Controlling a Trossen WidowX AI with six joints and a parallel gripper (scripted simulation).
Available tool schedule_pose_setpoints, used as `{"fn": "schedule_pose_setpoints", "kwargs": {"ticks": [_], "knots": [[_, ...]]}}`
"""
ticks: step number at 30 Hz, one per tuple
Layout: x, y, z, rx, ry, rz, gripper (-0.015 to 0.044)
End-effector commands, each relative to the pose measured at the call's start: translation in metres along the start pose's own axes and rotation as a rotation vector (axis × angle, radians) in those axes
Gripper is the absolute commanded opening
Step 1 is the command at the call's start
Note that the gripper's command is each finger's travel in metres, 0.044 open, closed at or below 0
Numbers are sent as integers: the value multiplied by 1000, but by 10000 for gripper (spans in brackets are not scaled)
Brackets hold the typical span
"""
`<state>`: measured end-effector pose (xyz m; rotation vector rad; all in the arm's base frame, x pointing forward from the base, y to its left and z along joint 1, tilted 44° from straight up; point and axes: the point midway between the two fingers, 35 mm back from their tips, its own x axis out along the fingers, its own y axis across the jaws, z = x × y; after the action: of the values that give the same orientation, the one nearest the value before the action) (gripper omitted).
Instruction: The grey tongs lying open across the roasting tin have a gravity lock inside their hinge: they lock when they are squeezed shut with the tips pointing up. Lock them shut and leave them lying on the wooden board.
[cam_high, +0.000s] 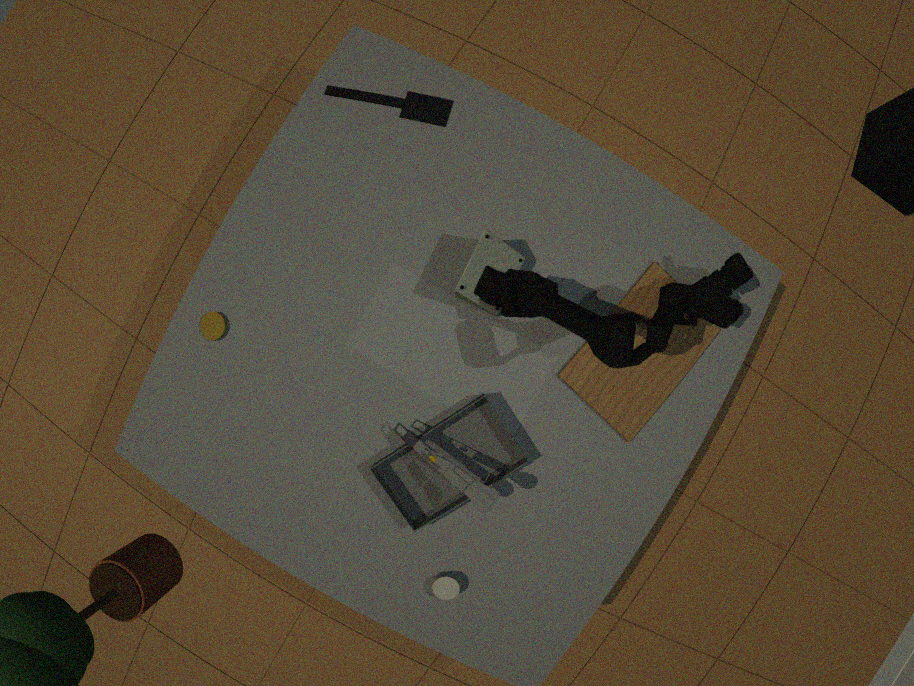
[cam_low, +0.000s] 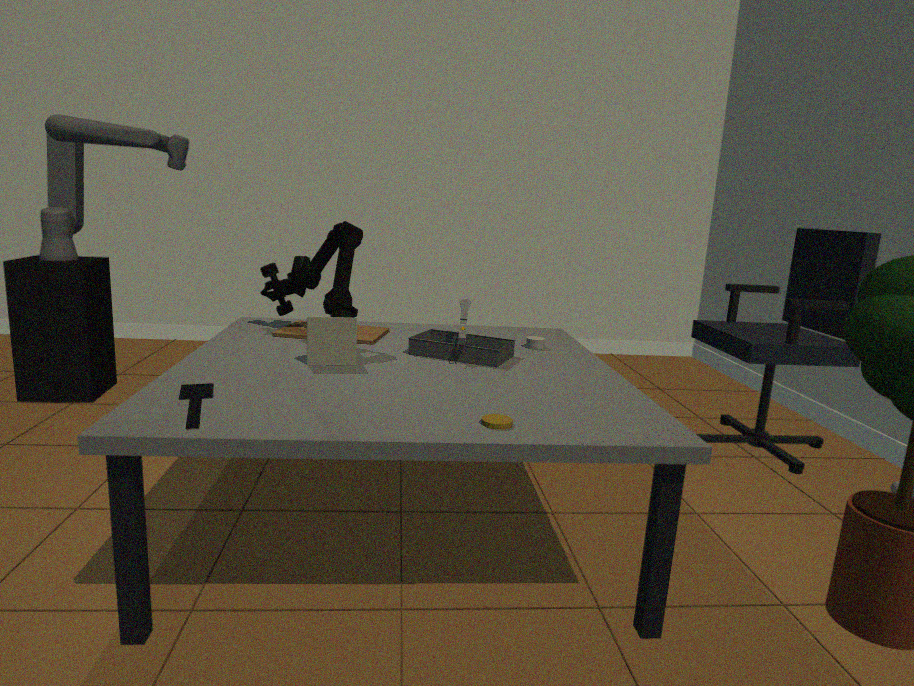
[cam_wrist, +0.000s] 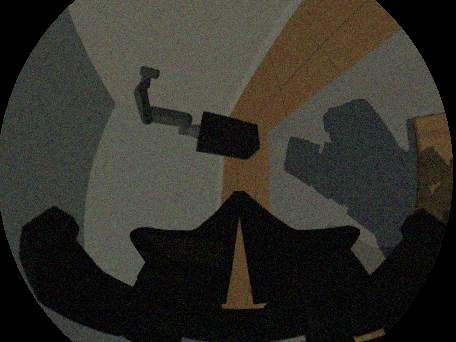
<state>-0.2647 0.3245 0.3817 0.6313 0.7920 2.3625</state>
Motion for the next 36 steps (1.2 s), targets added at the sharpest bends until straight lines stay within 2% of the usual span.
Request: {"fn": "schedule_pose_setpoints", "kwargs": {"ticks": [1, 10, 19, 27, 36], "knots": [[-13, -24, 43, -14, -80, -92, -150], [-64, -82, 135, -61, -256, -329, -150], [-137, -136, 204, -92, -397, -590, -150], [-226, -188, 249, -89, -495, -856, -150], [-348, -219, 280, -42, -618, -1147, -150]]}}
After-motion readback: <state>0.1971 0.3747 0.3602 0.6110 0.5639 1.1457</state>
